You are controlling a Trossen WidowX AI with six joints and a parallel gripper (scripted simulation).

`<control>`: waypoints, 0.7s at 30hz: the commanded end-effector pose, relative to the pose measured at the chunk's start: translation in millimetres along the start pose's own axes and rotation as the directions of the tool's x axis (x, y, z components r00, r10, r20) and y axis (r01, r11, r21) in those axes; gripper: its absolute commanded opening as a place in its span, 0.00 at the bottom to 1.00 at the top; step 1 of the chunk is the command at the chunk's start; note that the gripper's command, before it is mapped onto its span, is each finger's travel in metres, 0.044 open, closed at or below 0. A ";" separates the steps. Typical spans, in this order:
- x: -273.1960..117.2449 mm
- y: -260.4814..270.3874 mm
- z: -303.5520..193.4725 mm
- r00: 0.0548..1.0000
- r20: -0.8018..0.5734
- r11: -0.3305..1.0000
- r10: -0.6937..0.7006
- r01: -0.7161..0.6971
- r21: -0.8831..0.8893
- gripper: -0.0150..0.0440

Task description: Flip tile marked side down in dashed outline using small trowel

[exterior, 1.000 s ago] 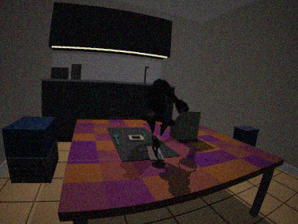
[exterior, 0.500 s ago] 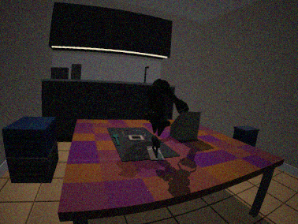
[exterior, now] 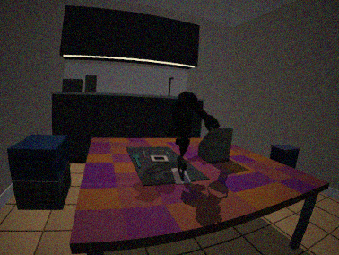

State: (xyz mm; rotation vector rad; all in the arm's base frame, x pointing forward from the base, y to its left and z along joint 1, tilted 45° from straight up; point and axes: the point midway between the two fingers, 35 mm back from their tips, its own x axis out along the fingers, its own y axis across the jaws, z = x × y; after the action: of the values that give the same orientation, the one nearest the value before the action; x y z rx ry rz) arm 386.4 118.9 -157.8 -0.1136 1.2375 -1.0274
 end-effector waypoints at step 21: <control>2.2 0.5 -1.3 1.000 -0.006 0.663 -0.003 0.007 0.748 0.71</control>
State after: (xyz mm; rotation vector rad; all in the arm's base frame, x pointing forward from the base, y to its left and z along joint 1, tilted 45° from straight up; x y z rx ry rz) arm 387.3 118.9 -157.9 0.4523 0.7980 -1.4158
